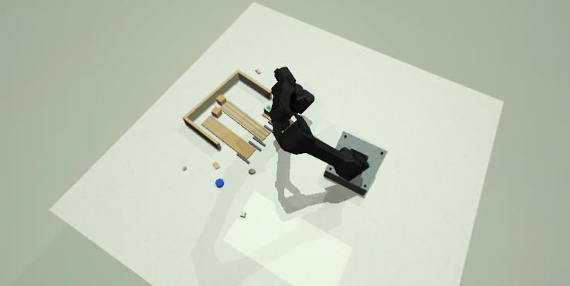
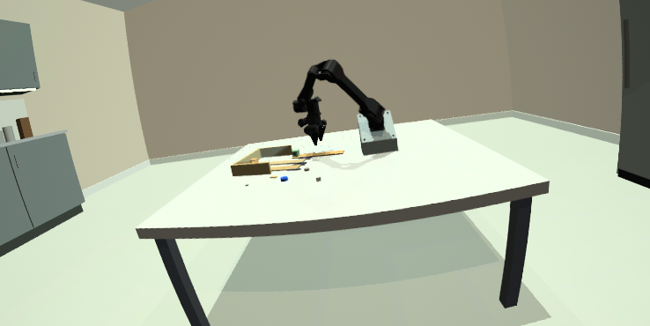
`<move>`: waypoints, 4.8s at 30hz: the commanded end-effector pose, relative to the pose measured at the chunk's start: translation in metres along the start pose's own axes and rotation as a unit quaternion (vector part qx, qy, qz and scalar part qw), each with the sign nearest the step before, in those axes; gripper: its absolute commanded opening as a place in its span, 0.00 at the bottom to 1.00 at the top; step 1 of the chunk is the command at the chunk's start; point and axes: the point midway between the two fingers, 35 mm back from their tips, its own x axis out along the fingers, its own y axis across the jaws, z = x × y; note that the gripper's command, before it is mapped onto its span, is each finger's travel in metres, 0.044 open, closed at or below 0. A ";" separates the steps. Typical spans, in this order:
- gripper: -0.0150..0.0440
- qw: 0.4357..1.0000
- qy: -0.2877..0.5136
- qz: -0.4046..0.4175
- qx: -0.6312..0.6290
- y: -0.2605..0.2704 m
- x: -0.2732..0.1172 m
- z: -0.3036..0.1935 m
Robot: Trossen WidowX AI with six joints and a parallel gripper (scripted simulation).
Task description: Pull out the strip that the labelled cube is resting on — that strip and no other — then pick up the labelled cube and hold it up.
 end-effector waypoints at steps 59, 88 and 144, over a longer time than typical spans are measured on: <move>0.68 1.000 0.000 0.004 0.002 0.011 0.037 0.121; 0.25 1.000 0.000 0.002 0.000 0.010 0.030 0.106; 0.25 1.000 0.002 0.003 0.005 0.007 -0.034 0.010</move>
